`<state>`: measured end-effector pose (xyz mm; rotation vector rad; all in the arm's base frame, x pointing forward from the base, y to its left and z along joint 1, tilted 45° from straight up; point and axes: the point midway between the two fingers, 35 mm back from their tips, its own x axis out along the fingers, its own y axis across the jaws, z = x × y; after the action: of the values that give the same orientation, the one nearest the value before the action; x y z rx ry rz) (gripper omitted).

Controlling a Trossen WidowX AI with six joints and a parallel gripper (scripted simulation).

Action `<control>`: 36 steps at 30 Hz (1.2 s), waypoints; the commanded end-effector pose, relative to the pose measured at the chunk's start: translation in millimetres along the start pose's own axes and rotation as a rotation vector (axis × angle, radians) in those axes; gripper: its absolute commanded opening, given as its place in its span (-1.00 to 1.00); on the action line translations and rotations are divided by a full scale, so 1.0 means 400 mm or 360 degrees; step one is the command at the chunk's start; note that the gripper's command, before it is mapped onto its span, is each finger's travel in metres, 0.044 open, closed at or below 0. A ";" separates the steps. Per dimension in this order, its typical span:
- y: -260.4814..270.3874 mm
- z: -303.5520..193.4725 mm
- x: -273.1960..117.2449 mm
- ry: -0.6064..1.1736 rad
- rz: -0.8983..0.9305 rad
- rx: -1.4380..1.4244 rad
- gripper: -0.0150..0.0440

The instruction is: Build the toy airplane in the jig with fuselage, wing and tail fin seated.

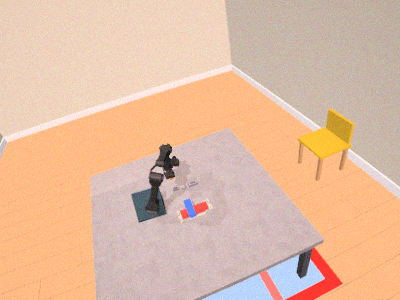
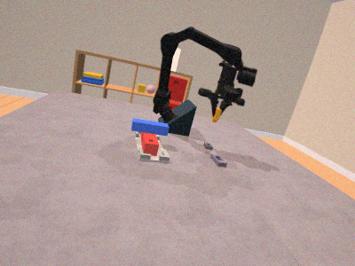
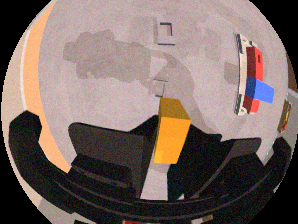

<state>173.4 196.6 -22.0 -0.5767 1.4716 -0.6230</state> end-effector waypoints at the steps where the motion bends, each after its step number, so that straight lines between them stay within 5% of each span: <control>1: -0.005 -0.006 -0.038 0.0003 0.0007 0.0008 -0.49; 36: -0.133 0.155 -0.031 0.0022 0.0107 -0.0020 -0.49</control>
<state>227.5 169.8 20.2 -0.5366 1.5060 -0.5779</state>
